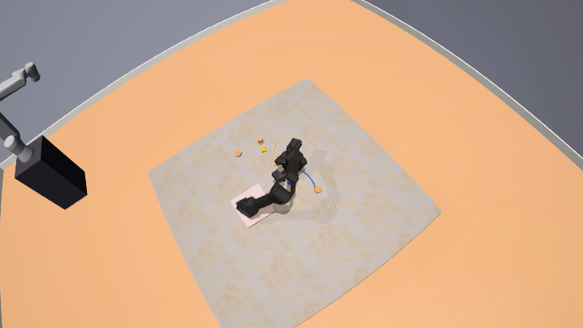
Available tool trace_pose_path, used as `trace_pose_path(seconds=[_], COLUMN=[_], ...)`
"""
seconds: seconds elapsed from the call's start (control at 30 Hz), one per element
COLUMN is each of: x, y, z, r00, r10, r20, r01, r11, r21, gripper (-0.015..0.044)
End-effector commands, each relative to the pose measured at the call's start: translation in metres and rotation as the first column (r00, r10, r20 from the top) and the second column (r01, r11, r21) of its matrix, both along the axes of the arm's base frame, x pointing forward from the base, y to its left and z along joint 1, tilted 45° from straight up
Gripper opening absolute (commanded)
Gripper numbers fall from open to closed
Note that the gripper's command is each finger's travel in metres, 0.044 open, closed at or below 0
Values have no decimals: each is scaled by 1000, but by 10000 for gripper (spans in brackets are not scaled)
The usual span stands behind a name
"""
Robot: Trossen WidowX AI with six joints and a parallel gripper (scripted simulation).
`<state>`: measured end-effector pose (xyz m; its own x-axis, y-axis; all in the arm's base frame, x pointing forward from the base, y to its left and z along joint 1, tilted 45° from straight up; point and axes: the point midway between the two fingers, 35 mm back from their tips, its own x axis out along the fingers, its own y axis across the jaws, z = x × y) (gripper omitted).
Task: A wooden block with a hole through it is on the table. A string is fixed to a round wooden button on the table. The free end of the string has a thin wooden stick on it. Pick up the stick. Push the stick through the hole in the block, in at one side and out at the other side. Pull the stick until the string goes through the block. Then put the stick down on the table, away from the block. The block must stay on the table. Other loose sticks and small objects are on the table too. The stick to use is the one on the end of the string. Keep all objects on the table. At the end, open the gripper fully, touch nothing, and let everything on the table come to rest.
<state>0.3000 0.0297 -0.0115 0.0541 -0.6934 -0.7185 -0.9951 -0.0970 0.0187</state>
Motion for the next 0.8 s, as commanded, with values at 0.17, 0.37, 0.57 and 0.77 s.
trace_pose_path(seconds=[0.17, 0.37, 0.57, 0.77], x=[1, 0, 0, 0], y=[-2, -2, -2, -2], z=[2, 1, 1, 1], r00=[1000, 1000, 1000, 1000], r10=[5, 1, 1, 1], r20=[9, 5, 5, 5], r01=[-5, -1, -1, -1], r11=[1000, 1000, 1000, 1000], r21=[-10, -6, -6, -6], gripper=[440, 335, 239, 239])
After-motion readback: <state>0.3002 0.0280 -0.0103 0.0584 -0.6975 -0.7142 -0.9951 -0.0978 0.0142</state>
